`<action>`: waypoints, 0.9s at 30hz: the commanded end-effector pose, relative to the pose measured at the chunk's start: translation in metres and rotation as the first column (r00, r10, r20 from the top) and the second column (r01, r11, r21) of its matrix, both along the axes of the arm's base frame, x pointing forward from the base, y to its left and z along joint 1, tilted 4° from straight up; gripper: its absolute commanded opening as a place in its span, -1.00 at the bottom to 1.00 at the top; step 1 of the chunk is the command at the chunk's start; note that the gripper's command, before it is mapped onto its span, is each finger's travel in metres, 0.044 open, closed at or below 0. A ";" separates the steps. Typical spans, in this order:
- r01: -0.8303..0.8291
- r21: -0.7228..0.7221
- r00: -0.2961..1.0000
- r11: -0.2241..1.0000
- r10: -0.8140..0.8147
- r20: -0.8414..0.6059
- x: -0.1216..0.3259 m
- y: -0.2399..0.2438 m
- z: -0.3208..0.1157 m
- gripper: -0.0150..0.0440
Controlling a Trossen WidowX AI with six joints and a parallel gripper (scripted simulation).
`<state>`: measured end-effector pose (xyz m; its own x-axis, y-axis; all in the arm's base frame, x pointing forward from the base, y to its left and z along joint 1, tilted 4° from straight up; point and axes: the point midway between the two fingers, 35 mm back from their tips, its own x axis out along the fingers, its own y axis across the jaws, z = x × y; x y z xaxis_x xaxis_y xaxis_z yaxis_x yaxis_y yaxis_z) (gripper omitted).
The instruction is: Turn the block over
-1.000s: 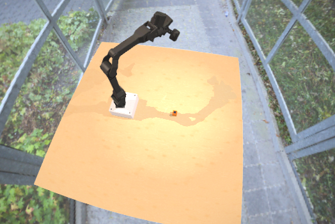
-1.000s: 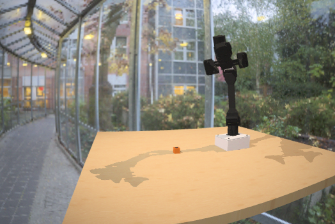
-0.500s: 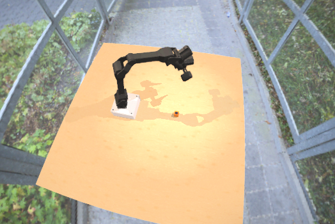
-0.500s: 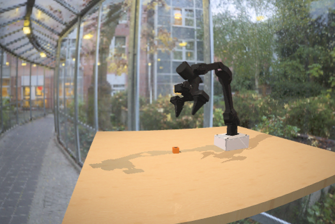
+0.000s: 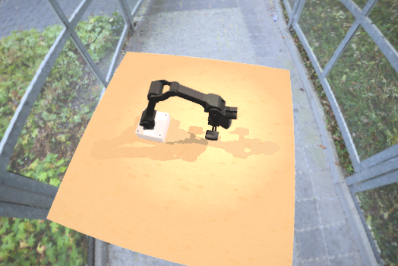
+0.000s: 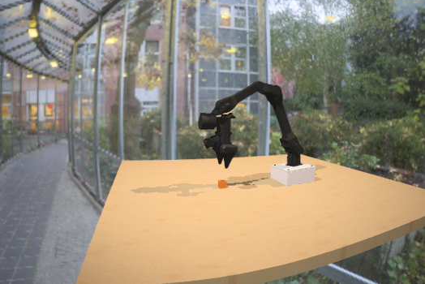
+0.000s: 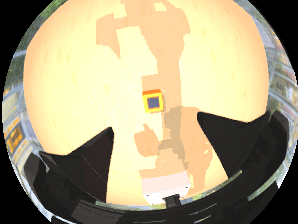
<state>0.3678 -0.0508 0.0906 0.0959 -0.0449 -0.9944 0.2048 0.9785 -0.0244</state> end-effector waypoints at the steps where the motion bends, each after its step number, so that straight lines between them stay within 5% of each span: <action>1: 0.005 -0.004 1.000 1.000 -0.006 -0.014 0.000 -0.005 -0.003 1.00; 5: 0.005 -0.004 1.000 1.000 -0.006 -0.014 0.000 -0.006 -0.036 1.00; 27: 0.005 -0.004 1.000 1.000 -0.006 -0.014 0.004 -0.007 -0.071 1.00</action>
